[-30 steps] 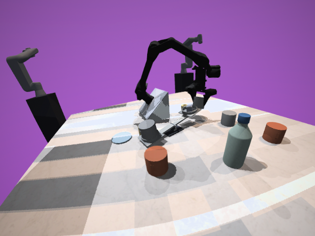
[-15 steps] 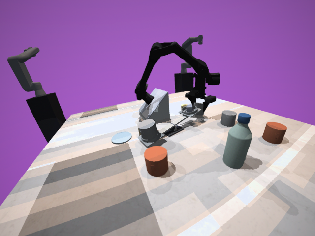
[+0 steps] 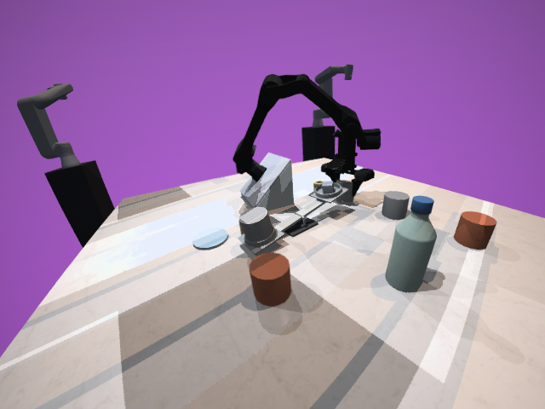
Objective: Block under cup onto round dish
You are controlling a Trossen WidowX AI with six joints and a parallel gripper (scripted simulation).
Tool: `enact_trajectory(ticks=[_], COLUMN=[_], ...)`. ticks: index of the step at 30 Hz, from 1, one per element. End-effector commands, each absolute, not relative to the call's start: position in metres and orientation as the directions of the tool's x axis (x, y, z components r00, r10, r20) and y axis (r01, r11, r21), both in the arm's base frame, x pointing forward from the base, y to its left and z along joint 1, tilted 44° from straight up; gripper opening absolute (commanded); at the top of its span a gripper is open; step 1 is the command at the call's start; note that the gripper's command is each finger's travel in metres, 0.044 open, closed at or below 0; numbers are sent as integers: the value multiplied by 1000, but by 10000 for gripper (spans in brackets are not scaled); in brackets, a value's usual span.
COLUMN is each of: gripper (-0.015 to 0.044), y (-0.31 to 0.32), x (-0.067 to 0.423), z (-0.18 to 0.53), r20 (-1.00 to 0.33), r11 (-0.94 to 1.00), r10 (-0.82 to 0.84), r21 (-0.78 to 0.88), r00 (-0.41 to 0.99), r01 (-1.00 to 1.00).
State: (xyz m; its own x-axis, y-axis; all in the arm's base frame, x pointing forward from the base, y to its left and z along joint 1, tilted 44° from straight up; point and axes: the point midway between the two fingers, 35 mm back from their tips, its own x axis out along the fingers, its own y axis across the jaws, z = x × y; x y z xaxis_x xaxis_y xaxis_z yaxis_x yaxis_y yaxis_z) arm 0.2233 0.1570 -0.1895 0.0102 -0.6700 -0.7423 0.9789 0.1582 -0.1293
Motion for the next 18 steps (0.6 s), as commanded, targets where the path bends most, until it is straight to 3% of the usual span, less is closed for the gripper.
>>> enact_trajectory(ticks=[1,11,18], gripper=[184,440,440], y=[157,166,194], x=[224,224,223], z=[-189,-181,-149], r20=[-742,-743,-742], r11=[158,160,165], r10=[-670,-670,-670], r21=[-128,-128,-128], r00=[11,12,16], r01=[979,979,978])
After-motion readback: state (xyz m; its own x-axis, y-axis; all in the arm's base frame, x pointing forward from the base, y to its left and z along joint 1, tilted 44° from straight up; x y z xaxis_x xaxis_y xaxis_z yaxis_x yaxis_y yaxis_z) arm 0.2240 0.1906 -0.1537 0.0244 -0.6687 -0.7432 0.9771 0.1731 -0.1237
